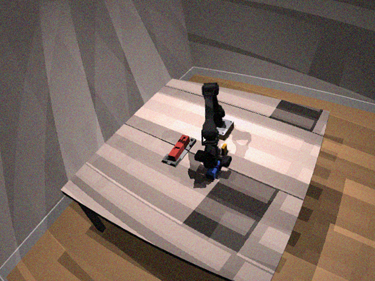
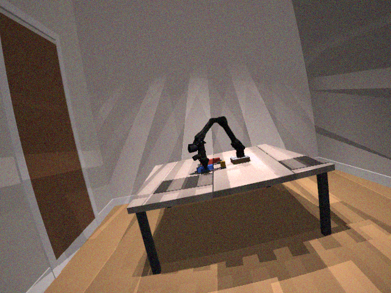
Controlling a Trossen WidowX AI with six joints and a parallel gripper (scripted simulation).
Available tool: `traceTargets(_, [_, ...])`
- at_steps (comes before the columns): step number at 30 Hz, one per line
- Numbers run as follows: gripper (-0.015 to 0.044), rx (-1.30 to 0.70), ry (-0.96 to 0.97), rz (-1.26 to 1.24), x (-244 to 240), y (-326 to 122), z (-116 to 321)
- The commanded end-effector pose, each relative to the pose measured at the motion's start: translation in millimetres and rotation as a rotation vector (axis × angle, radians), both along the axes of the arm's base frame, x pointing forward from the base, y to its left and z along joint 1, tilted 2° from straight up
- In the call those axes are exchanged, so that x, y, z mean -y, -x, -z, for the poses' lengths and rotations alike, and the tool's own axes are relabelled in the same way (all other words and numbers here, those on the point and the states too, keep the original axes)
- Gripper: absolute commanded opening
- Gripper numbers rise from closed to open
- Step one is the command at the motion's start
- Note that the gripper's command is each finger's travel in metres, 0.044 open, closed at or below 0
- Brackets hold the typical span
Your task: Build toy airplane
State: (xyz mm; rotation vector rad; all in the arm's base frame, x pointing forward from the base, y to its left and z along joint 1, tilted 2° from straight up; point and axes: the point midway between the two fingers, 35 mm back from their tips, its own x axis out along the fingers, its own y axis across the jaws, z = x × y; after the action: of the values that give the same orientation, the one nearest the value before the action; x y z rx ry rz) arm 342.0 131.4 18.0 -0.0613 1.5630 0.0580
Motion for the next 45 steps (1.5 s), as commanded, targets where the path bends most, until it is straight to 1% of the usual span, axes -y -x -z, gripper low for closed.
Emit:
traceTargets(1, [0.0204, -0.008, 0.000, 0.006, 0.3, 2.1, 3.0])
traceTargets(2, [0.0177, -0.008, 0.000, 0.006, 0.3, 2.1, 3.0])
traceTargets(9, [0.0131, -0.008, 0.000, 0.006, 0.3, 2.1, 3.0])
traceTargets(14, [0.0000, -0.008, 0.000, 0.006, -0.4, 0.5, -4.6])
traceTargets(45, [0.0000, -0.007, 0.000, 0.006, -1.5, -1.9, -103.3])
